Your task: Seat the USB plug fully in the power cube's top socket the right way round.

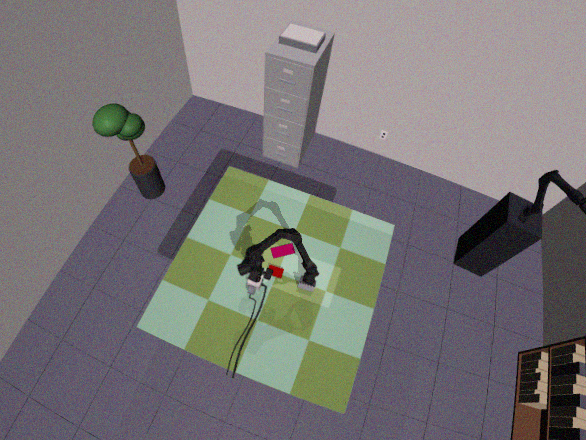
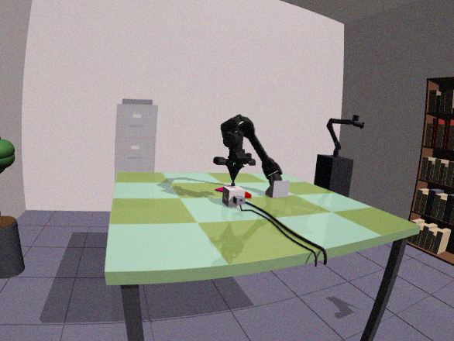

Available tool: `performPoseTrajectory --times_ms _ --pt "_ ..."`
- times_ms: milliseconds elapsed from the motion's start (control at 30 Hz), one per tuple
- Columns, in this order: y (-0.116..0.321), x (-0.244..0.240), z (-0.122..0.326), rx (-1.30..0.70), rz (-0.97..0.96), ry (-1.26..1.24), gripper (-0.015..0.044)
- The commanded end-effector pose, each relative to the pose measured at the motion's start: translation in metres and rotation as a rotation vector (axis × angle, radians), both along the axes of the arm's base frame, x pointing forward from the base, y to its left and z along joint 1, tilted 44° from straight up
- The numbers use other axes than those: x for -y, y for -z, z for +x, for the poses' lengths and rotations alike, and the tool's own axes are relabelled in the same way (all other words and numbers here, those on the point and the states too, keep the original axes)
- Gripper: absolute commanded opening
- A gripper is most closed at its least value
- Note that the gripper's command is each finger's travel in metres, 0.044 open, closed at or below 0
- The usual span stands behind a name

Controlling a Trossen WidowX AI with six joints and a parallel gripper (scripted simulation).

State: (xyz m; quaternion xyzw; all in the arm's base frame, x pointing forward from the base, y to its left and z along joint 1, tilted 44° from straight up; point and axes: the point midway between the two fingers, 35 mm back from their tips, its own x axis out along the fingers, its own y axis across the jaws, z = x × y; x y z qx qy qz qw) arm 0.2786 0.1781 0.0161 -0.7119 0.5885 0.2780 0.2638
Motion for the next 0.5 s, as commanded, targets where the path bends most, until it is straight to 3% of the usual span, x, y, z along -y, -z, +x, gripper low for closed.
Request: performPoseTrajectory --times_ms 0,467 --pt "0.0001 0.0008 0.0008 0.001 -0.003 -0.006 0.0" --pt "0.0013 0.0019 0.0011 0.001 -0.004 -0.006 0.0"
